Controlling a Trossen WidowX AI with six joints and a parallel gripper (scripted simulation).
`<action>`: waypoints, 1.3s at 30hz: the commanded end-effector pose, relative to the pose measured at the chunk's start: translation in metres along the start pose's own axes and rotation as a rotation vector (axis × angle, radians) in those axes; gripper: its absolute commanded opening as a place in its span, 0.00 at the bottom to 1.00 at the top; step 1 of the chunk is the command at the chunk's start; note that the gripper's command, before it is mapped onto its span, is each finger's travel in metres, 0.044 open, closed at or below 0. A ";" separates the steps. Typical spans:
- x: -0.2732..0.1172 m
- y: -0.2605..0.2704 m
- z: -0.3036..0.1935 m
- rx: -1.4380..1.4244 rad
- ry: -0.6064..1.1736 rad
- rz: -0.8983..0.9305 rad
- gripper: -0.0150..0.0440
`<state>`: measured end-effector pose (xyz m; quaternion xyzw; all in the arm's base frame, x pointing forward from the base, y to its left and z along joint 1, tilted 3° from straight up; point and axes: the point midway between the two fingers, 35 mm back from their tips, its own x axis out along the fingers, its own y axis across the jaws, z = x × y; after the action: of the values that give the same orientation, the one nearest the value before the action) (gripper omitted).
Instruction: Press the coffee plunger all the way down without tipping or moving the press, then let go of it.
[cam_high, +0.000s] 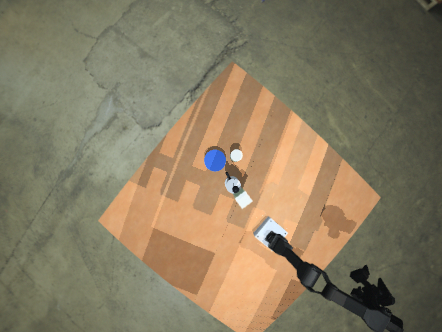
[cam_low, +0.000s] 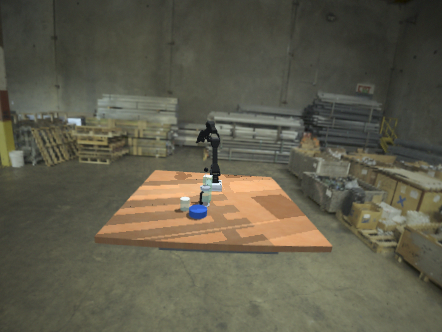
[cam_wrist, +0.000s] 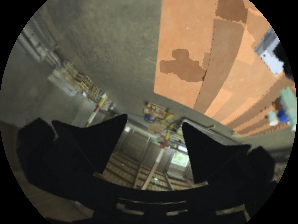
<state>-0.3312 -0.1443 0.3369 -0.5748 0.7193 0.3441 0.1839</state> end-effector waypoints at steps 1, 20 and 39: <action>0.001 -0.001 -0.002 -0.012 0.000 -0.001 0.98; 0.063 -0.169 -0.134 -0.987 0.192 -0.223 1.00; 0.007 -0.430 -0.176 -2.193 0.818 -0.226 1.00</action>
<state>0.0670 -0.3293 0.3309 -0.5930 0.0331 0.5719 -0.5658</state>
